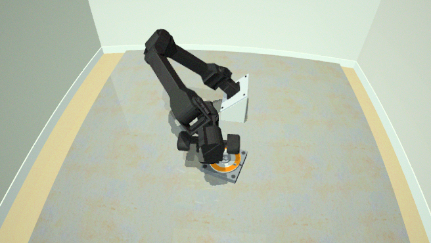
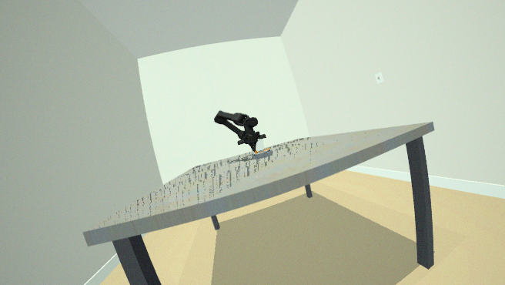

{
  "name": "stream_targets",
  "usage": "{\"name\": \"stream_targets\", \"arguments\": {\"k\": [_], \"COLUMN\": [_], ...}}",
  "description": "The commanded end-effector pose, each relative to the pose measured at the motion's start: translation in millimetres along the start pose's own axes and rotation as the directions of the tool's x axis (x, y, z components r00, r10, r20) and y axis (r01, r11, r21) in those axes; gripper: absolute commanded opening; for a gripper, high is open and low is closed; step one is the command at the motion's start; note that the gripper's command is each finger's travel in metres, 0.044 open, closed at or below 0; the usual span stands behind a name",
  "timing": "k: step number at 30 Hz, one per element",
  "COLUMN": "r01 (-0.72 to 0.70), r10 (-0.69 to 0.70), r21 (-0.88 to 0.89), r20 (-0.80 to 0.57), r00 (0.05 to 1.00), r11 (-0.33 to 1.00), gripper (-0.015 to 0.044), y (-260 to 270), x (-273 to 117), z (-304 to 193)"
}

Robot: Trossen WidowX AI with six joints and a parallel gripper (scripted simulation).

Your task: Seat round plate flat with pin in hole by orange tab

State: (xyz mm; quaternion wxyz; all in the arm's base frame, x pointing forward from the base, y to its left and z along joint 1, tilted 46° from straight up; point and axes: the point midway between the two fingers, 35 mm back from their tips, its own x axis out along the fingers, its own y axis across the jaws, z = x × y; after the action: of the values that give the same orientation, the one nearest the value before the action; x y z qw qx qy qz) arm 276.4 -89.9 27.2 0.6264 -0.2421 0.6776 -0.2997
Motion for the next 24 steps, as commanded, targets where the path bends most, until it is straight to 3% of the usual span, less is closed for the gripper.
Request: {"name": "stream_targets", "arguments": {"k": [1, 24], "r01": [0.005, 0.004], "r10": [-0.005, -0.004], "r21": [0.004, 0.004], "r20": [0.005, 0.006], "r00": [1.000, 1.000], "r11": [1.000, 1.000], "gripper": [0.0000, 0.0000], "y": [0, 11], "x": [0, 0], "z": [8, 28]}}
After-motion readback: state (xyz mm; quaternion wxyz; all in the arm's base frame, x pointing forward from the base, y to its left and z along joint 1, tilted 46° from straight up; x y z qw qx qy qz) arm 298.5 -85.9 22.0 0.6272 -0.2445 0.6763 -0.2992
